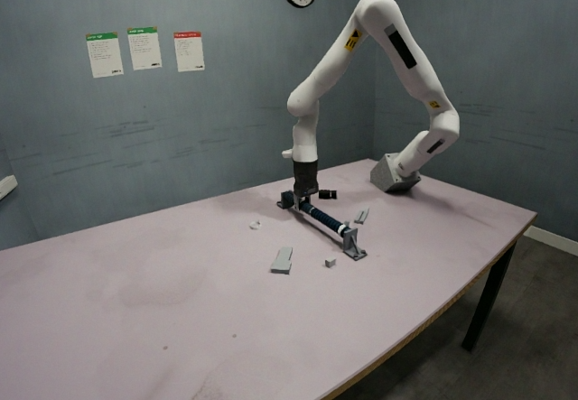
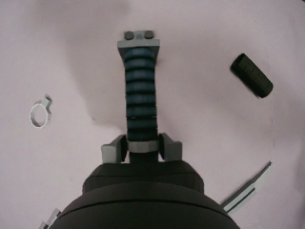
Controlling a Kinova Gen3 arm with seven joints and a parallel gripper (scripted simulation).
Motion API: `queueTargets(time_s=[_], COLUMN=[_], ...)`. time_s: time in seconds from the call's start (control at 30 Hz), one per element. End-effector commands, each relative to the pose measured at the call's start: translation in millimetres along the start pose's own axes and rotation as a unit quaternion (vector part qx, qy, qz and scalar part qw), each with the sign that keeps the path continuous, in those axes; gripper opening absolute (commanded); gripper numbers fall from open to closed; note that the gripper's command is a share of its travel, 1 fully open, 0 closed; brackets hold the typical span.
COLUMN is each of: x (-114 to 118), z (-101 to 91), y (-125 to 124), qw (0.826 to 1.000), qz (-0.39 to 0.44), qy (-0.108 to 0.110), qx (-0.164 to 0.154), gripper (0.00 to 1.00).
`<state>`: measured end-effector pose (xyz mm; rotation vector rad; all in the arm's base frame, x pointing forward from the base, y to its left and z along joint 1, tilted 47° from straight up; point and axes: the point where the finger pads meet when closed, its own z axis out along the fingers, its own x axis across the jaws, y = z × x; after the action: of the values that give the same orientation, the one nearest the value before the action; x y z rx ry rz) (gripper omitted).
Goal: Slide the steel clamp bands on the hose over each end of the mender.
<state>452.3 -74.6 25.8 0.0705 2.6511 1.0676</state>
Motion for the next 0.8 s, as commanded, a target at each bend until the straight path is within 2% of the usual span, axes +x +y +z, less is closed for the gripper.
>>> queueTargets(time_s=[0.0,0.77], x=[-3.0,-2.3], z=[-0.9,-2.5], y=[-2.6,-6.8], qw=[1.000,1.000], qz=[-0.004,-0.003], qy=[-0.003,-0.003], qx=[-0.001,0.000], gripper=[0.75,0.75])
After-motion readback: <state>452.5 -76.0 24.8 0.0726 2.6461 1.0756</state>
